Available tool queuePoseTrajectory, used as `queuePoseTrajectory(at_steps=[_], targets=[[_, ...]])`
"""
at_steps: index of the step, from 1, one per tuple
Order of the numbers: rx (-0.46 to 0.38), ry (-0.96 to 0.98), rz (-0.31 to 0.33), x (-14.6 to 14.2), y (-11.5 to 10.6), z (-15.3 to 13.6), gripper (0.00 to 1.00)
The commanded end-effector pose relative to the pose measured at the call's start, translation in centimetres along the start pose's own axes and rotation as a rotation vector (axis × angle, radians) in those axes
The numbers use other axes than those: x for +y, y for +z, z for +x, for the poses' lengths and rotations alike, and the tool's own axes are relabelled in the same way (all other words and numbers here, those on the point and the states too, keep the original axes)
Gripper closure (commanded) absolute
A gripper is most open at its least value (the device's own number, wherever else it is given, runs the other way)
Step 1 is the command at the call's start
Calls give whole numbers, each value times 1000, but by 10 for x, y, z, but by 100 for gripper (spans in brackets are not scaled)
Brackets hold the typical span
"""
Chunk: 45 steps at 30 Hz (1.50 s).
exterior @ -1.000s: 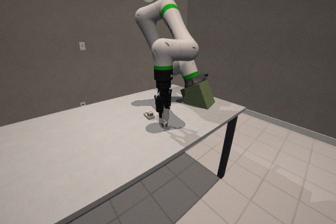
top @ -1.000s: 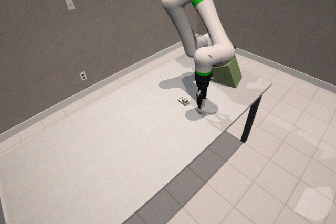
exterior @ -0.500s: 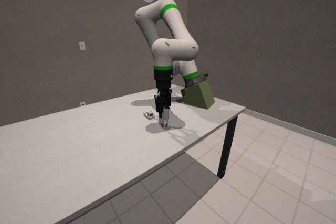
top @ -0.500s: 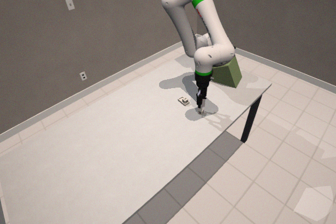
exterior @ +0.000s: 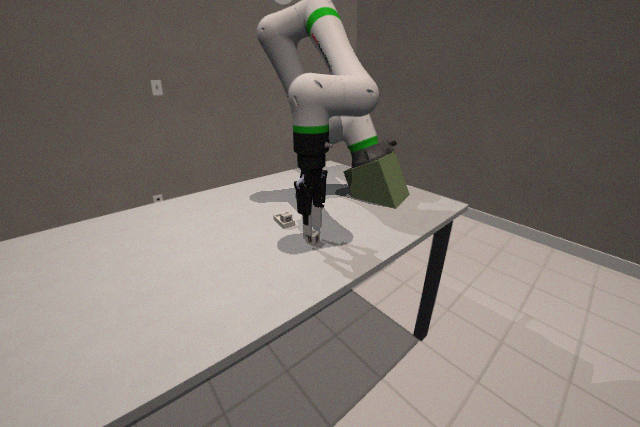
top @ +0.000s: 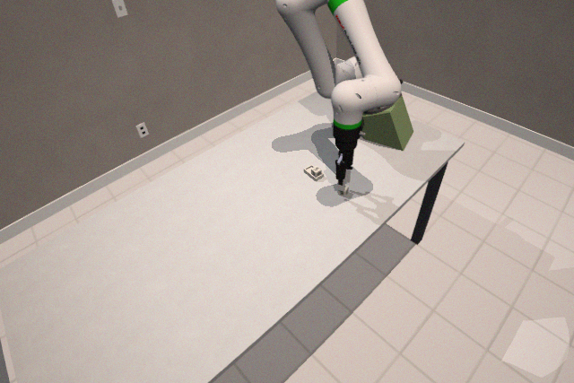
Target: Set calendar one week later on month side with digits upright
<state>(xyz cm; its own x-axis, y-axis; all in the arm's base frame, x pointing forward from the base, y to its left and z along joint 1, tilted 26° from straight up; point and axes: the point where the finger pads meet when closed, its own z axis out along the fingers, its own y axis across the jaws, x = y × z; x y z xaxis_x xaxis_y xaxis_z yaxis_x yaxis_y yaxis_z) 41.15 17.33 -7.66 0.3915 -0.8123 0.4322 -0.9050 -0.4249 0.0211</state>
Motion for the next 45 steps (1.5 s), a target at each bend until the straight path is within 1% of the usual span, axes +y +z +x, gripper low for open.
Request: queuePoseTrajectory(at_steps=[1, 5, 11, 13, 21, 30, 33, 38, 40, 45], targets=[[0, 0, 0, 0, 0, 0, 71], [0, 0, 0, 0, -3, 0, 71], [0, 0, 0, 0, -17, 0, 71], [0, 0, 0, 0, -17, 0, 71], [0, 0, 0, 0, -37, 0, 71], [5, 0, -1, 0, -40, 0, 71], [56, -1, -8, 1, -38, -1, 71], [214, -1, -7, 1, -38, -3, 71], [256, 0, -1, 0, -39, -3, 71], [267, 0, 0, 0, -39, -7, 71]])
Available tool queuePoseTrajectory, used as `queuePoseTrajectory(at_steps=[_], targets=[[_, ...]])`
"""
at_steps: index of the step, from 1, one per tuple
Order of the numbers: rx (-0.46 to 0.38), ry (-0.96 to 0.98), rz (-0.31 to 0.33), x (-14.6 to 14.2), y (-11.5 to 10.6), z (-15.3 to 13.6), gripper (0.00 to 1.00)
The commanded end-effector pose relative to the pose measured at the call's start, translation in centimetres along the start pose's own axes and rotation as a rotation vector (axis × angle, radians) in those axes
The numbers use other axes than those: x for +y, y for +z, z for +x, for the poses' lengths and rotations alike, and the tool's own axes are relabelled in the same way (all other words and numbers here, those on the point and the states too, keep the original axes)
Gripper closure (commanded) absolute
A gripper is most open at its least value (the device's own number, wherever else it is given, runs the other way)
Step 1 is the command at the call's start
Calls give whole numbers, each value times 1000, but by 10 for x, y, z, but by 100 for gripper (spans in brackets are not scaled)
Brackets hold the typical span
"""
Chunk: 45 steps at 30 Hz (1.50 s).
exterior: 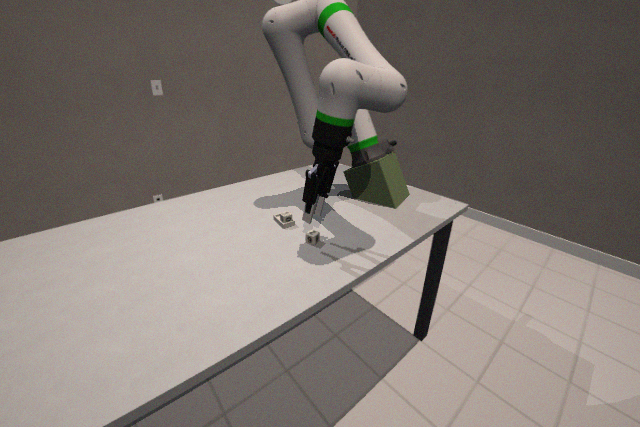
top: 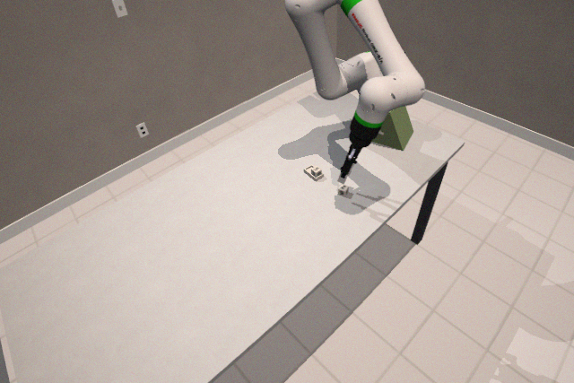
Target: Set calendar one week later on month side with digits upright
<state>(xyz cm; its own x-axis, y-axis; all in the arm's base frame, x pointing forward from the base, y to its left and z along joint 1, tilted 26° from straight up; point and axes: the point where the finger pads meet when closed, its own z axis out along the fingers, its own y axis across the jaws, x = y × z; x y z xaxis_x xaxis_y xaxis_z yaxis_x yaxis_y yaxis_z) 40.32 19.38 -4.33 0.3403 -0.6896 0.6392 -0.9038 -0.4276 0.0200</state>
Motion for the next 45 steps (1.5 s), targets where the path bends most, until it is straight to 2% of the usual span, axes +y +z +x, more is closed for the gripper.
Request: queuePoseTrajectory(at_steps=[1, 4, 12, 19, 21, 29, 45], targets=[[20, 1, -3, 0, 0, -2, 71], [48, 1, -6, 1, 1, -2, 71], [271, 1, -3, 0, 1, -5, 71], [282, 1, -3, 0, 1, -8, 71], [310, 1, -5, 0, 2, -8, 71], [533, 1, -3, 0, 3, -11, 71], [539, 1, -3, 0, 4, -15, 71]])
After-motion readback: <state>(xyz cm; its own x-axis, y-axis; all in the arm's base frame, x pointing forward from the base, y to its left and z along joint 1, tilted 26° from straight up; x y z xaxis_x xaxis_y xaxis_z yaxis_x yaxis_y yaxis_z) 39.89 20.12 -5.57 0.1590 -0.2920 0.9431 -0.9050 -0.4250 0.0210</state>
